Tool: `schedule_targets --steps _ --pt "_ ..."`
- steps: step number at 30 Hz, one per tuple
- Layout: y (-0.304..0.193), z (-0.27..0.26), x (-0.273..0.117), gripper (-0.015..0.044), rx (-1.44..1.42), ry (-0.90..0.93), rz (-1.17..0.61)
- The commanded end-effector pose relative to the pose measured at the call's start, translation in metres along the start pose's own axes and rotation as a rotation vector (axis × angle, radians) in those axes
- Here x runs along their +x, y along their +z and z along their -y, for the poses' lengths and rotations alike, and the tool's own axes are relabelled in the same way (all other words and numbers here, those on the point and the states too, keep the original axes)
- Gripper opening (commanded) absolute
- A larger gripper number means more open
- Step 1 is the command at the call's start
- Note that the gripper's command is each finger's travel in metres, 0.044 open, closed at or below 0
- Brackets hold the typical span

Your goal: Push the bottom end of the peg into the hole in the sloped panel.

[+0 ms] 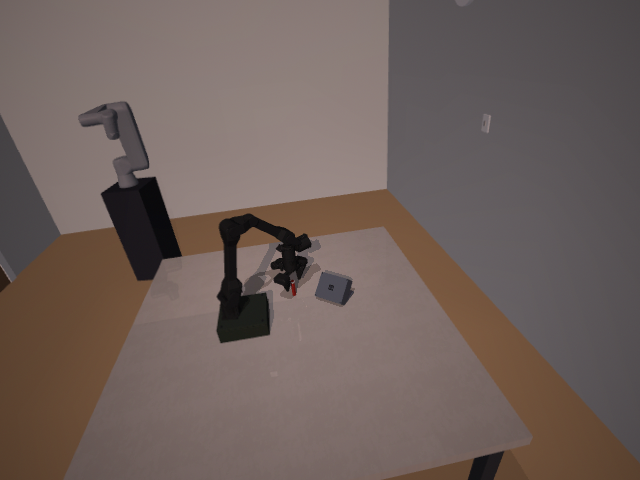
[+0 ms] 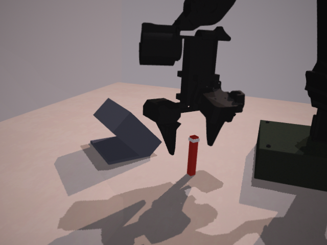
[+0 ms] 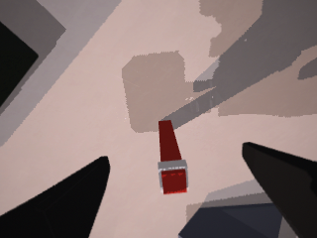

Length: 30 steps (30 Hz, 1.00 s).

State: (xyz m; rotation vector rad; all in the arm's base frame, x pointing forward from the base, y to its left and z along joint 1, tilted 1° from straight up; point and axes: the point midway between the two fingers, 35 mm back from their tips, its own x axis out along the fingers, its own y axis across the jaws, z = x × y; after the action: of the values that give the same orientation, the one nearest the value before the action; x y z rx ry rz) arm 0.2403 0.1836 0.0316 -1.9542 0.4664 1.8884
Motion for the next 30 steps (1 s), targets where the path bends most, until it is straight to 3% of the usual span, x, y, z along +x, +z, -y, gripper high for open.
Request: schedule_targets --steps 1,10,26,30 --pt "0.0004 -0.0025 0.0099 0.0440 0.004 0.011 0.000" --pt "0.0007 -0.0032 0.0154 0.0440 0.004 0.011 0.000" --pt "0.0007 -0.0018 0.0122 0.0020 0.001 0.004 0.002" --pt "0.0007 -0.0018 0.0122 0.0000 0.001 0.004 0.002"
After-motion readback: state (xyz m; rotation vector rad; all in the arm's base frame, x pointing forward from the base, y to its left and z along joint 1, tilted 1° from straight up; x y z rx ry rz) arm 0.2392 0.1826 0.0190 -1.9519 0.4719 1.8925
